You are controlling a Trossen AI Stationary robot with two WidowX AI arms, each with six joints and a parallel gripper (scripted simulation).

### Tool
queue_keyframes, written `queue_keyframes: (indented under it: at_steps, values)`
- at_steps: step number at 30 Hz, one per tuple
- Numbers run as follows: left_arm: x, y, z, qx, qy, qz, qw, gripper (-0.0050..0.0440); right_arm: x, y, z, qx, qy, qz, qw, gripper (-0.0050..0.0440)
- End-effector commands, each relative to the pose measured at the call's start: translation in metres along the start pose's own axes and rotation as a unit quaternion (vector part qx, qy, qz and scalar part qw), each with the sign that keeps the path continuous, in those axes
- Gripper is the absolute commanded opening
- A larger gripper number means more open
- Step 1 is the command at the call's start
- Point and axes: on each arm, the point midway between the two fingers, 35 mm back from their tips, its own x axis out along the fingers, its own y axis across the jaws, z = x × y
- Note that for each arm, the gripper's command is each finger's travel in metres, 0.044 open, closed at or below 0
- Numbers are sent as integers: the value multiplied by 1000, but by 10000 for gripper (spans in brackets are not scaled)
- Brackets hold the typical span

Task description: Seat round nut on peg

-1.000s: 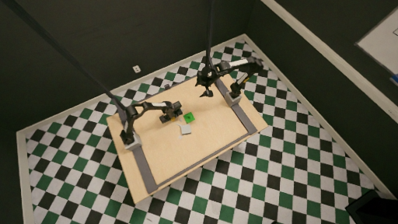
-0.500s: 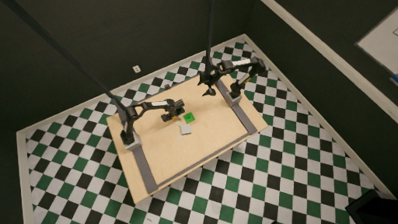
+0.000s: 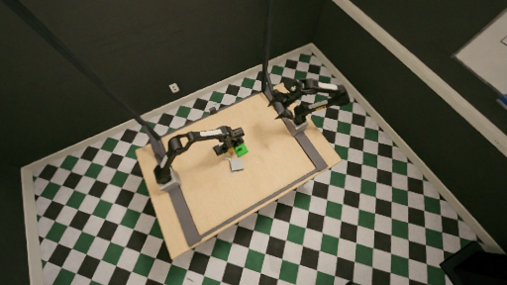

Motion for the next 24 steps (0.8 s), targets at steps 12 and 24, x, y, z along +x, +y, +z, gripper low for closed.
queue_keyframes:
  at_steps: [12, 24]
  values:
    - [-8, 12, -49, -17, -47, 8, 999, 440, -9, -20, -4, -2, 0, -9, 1000, 156]
    - [-10, 12, -46, -18, -50, 7, 999, 440, -9, -47, -2, -2, 0, -8, 1000, 156]
